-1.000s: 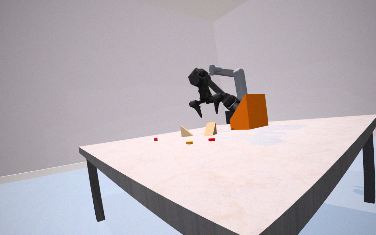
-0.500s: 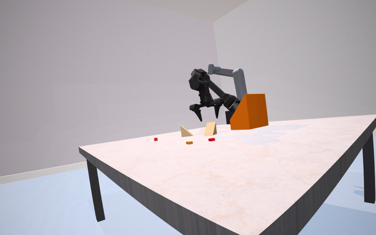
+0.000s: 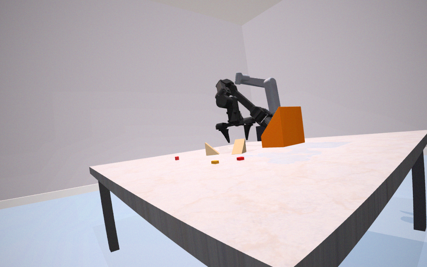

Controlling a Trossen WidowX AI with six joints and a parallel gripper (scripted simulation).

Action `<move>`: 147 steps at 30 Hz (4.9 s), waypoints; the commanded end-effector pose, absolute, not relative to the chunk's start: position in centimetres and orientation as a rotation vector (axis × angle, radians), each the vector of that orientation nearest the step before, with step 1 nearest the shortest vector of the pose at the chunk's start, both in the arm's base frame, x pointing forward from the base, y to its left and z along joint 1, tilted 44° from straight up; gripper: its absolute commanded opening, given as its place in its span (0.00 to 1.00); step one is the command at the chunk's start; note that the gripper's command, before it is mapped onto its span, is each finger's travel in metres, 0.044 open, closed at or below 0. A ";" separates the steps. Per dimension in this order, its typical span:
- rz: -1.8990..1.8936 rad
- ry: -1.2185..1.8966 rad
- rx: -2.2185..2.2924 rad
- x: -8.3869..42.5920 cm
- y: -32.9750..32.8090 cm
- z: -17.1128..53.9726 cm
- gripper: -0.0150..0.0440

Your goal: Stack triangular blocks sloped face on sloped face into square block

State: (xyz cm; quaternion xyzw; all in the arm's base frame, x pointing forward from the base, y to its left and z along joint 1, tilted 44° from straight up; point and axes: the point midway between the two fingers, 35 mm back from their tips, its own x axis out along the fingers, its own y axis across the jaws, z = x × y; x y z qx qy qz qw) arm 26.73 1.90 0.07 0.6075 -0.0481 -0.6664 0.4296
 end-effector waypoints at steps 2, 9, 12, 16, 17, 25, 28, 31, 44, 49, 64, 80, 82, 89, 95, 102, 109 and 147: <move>-1.664 -0.131 1.498 26.7 1.3 -0.7 1.00; -1.660 -0.147 1.489 26.8 0.5 -1.5 1.00; -1.659 -0.154 1.484 26.8 0.2 -1.9 1.00; -1.657 -0.164 1.478 26.8 -0.3 -2.3 1.00; -1.657 -0.166 1.477 26.8 -0.4 -2.4 1.00; -1.654 -0.185 1.464 26.7 -1.3 -3.3 1.00; -1.654 -0.191 1.460 26.7 -1.6 -3.6 1.00; -1.654 -0.191 1.460 26.7 -1.6 -3.6 0.91; -1.654 -0.191 1.460 26.7 -1.6 -3.6 0.53; -1.654 -0.190 1.461 26.7 -1.2 -3.2 0.31; -1.648 -0.166 1.440 26.5 0.4 -1.6 0.25; -1.594 0.087 1.205 26.5 0.5 -1.6 0.25; -1.580 0.137 1.156 26.5 0.5 -1.6 0.25; -1.529 0.288 1.001 26.5 0.5 -1.6 0.25; -1.492 0.381 0.901 26.5 0.5 -1.6 0.25; -1.427 0.518 0.745 26.5 0.5 -1.6 0.25; -1.375 0.613 0.631 26.5 0.5 -1.6 0.25; -1.388 0.594 0.655 26.7 -1.4 -3.4 0.92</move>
